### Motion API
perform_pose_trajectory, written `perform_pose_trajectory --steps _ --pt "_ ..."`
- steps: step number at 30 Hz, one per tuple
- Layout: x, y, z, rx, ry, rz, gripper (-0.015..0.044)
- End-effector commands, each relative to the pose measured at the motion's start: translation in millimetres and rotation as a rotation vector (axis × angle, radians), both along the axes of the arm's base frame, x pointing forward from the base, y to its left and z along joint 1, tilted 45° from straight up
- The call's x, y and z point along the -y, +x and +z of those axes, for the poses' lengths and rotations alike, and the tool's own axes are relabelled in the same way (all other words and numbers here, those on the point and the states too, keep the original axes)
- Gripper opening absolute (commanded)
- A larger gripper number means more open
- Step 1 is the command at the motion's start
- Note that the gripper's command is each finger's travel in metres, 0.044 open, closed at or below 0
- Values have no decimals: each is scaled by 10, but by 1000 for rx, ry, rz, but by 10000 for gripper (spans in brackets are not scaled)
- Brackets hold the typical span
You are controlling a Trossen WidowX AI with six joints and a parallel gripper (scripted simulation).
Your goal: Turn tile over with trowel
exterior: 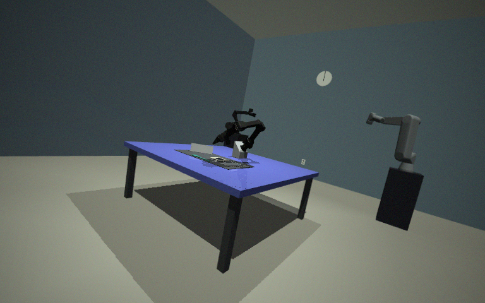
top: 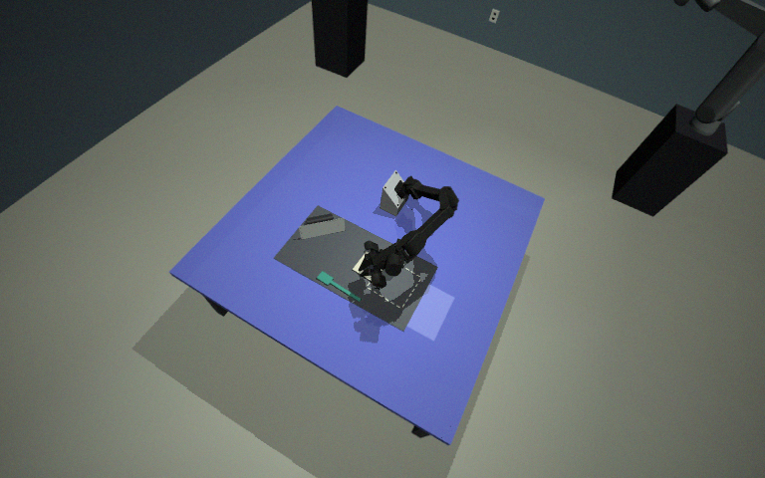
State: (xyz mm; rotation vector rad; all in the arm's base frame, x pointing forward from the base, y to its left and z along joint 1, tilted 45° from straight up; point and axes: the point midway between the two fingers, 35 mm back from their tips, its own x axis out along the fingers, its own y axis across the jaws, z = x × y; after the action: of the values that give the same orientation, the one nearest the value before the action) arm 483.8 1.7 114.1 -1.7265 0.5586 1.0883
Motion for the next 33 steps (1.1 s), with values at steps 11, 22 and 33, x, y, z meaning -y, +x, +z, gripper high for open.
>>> perform_pose_trajectory --steps 11,22,33 --pt "733 -415 -718 -267 144 -230 100" --pt "1133 -868 -1175 -476 321 -430 100" --pt "1412 -1373 -1521 -674 531 -647 100"
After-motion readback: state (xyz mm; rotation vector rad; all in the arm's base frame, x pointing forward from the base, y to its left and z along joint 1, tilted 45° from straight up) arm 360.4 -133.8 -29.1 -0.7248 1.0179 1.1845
